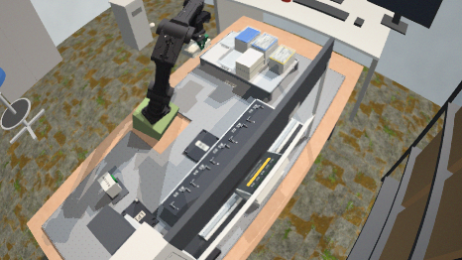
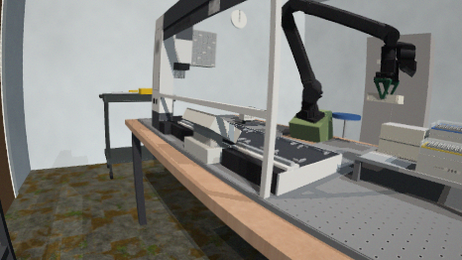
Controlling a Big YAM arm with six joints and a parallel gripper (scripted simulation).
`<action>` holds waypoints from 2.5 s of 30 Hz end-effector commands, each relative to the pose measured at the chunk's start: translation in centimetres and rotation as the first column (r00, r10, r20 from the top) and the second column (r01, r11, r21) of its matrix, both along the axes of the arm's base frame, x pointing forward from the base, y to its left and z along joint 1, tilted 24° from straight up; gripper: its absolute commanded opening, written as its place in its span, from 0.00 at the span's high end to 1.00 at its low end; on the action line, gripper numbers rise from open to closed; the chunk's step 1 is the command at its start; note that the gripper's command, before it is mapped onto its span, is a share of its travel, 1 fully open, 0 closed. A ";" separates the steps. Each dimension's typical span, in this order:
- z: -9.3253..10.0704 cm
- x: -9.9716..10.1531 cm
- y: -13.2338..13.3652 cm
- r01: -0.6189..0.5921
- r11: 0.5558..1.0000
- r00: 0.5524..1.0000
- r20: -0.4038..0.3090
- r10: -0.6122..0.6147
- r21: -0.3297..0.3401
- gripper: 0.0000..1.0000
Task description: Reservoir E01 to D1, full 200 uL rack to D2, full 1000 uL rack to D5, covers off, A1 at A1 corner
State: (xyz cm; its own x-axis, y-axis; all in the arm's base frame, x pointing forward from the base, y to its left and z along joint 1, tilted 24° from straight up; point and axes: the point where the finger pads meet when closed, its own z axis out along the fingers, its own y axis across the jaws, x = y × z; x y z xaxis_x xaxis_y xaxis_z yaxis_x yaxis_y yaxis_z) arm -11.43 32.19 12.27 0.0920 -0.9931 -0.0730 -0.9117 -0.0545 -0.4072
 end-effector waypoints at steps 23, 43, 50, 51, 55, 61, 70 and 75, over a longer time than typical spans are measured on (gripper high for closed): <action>2.6 3.2 -0.6 0.010 0.999 1.000 -0.014 -0.010 0.031 1.00; 4.2 6.9 -0.4 0.010 0.999 1.000 -0.012 -0.010 0.032 1.00; 5.5 7.9 0.3 0.011 0.999 1.000 -0.018 -0.010 0.052 1.00; 5.6 8.1 0.4 0.011 0.999 1.000 -0.019 -0.010 0.053 1.00; 6.4 8.9 0.7 0.011 0.998 1.000 -0.021 -0.010 0.064 1.00; 7.4 9.7 1.2 0.011 0.997 1.000 -0.024 -0.009 0.079 1.00; 8.3 11.7 1.4 0.011 0.996 1.000 -0.022 -0.009 0.085 1.00; 8.2 12.8 1.4 0.011 0.997 1.000 -0.018 -0.009 0.072 1.00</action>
State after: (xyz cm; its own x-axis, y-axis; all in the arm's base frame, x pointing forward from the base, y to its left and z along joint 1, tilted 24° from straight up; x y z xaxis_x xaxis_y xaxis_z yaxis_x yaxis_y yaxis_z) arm 1.09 31.90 18.03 0.0559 -0.9938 -0.0966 -0.9159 -0.0125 -0.4011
